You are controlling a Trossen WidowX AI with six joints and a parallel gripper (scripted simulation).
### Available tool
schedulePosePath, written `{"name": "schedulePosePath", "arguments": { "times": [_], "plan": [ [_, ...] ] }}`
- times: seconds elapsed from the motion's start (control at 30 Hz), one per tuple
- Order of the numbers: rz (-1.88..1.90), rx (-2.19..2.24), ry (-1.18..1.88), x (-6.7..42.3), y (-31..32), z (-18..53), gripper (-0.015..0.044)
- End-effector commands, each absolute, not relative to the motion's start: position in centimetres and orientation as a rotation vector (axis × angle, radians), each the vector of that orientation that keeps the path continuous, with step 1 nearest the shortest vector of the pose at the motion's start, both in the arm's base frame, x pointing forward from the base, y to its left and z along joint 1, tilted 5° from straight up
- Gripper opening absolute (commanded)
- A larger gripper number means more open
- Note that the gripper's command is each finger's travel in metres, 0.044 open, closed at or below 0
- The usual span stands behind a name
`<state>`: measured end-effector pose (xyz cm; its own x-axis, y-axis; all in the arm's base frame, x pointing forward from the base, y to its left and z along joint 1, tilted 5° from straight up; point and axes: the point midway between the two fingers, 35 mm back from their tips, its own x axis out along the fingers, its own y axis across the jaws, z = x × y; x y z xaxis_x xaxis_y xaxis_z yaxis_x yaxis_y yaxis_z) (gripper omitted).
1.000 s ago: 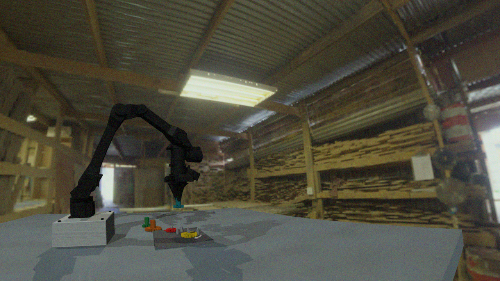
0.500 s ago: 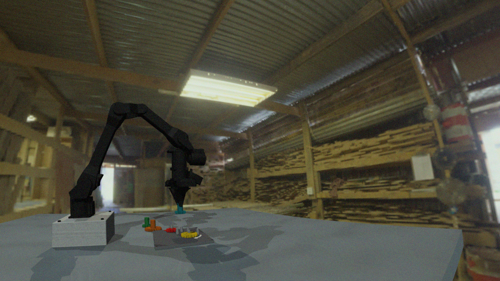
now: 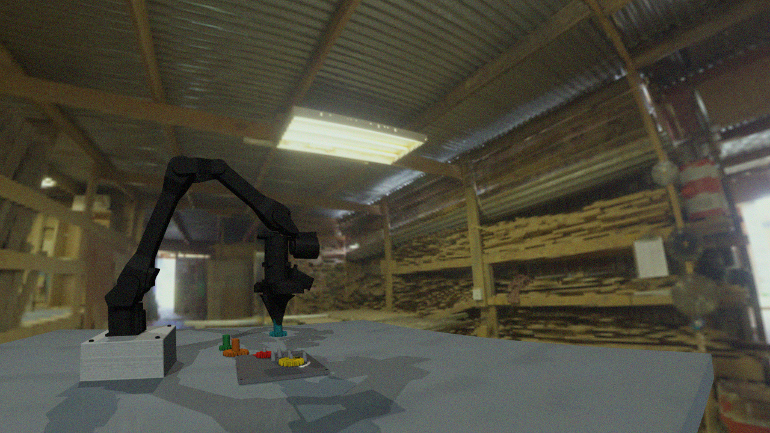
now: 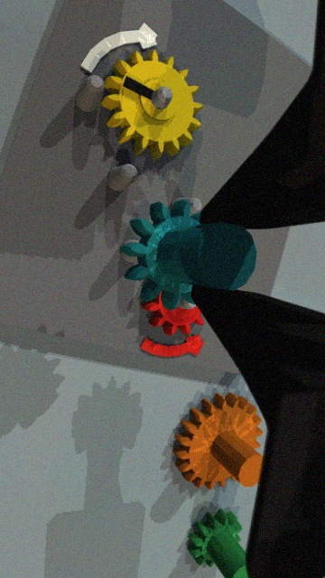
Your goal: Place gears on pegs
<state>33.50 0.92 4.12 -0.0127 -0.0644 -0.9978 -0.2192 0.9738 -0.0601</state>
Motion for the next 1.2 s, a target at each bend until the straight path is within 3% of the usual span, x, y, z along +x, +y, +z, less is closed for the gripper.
{"name": "schedulePosePath", "arguments": {
  "times": [0.0, 1.17],
  "plan": [
    [0.126, -0.231, 1.579, 33.5, 0.8, 4.2, 0.0],
    [0.289, -0.391, 1.567, 33.5, 0.6, 1.8, 0.0]
  ]
}}
